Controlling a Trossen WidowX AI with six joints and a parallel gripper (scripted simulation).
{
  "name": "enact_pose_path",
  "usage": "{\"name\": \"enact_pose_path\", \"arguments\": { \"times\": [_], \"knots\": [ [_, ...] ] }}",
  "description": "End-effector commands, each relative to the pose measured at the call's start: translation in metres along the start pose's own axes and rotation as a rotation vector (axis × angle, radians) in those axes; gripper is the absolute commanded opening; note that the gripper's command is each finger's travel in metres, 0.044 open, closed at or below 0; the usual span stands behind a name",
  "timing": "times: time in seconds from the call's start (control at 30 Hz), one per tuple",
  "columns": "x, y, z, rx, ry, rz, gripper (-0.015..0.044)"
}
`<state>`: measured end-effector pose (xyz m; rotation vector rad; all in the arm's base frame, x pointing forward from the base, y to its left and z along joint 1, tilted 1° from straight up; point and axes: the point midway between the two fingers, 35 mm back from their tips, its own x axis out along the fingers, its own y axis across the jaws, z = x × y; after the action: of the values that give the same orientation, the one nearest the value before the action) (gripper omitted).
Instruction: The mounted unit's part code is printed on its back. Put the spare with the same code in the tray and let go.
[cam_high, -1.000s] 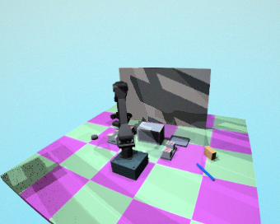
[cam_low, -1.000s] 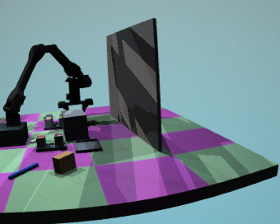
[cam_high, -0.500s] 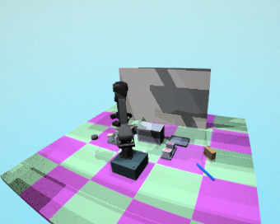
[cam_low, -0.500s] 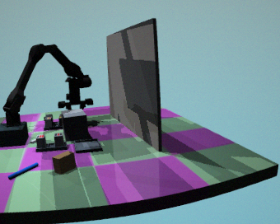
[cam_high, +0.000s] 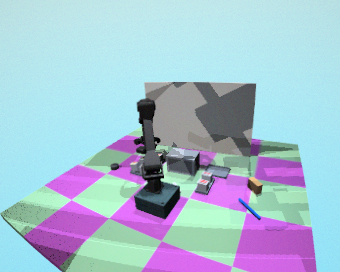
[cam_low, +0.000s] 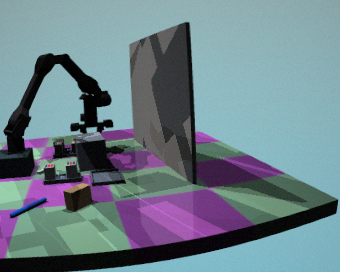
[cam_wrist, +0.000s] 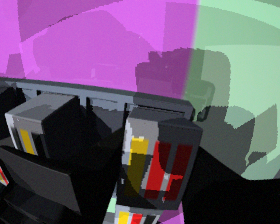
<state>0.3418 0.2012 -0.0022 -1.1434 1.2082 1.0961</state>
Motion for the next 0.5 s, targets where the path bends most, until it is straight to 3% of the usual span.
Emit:
{"name": "enact_pose_path", "arguments": {
  "times": [0.0, 0.37, 0.47],
  "knots": [
    [0.000, 0.000, 0.000, 0.000, 0.000, 0.000, 0.0000],
    [-0.074, -0.001, 0.000, -0.003, 0.004, -0.001, 0.0000],
    [-0.079, 0.000, 0.000, -0.003, 0.004, -0.001, 0.0000]
  ]
}}
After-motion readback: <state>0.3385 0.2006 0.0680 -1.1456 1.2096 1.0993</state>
